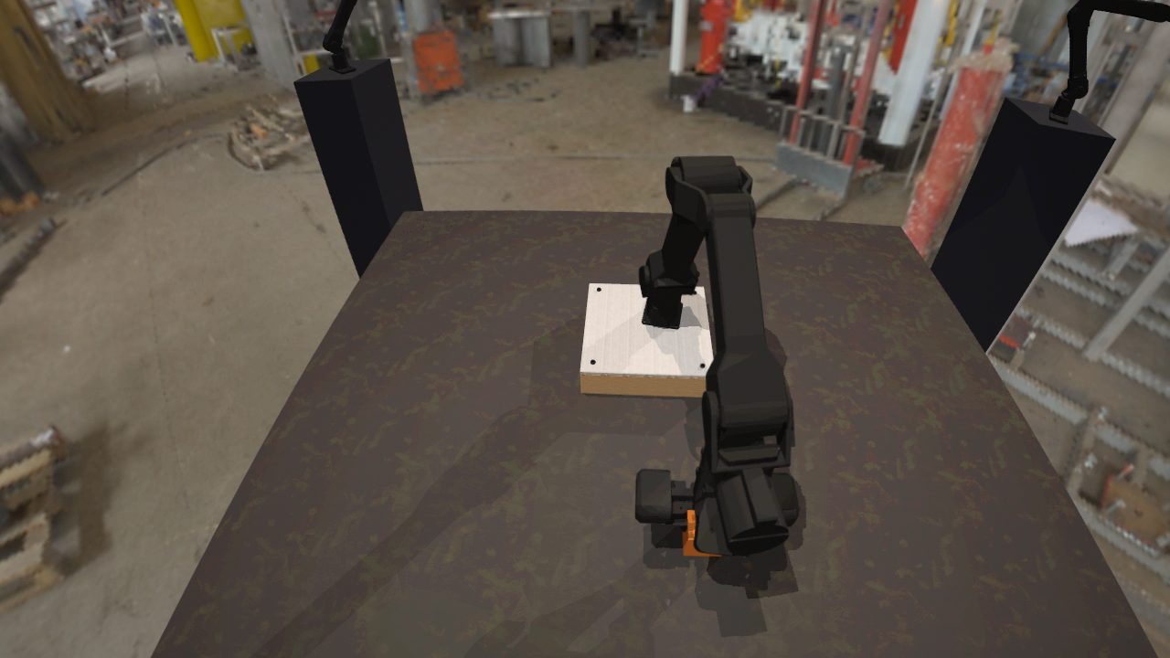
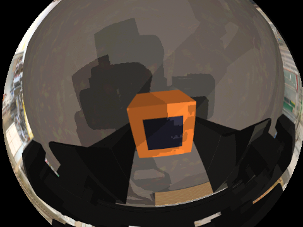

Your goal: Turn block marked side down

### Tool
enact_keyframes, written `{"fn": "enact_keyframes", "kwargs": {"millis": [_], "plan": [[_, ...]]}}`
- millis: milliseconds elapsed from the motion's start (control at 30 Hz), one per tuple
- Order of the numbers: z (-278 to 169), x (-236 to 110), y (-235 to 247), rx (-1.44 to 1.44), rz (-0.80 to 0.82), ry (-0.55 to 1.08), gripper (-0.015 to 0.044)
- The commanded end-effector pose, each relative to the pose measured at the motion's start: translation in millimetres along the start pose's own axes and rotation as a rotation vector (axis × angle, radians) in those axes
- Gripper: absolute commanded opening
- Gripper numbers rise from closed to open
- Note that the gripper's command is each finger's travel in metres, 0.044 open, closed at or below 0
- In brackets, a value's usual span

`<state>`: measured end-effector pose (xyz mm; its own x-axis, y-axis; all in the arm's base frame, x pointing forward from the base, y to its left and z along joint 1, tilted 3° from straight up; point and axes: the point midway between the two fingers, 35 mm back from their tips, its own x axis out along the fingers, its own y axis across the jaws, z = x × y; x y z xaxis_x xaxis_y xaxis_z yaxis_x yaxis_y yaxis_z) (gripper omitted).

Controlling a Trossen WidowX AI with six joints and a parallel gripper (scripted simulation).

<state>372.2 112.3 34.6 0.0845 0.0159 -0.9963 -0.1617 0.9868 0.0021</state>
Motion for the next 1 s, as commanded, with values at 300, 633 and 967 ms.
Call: {"fn": "enact_keyframes", "kwargs": {"millis": [300,633,967], "plan": [[0,1,0,-0.006,0.002,0.002,0.0130],[0,-28,0,-0.006,0.002,0.002,0.0000],[1,-27,0,-0.008,0.001,-0.050,0.0000]]}}
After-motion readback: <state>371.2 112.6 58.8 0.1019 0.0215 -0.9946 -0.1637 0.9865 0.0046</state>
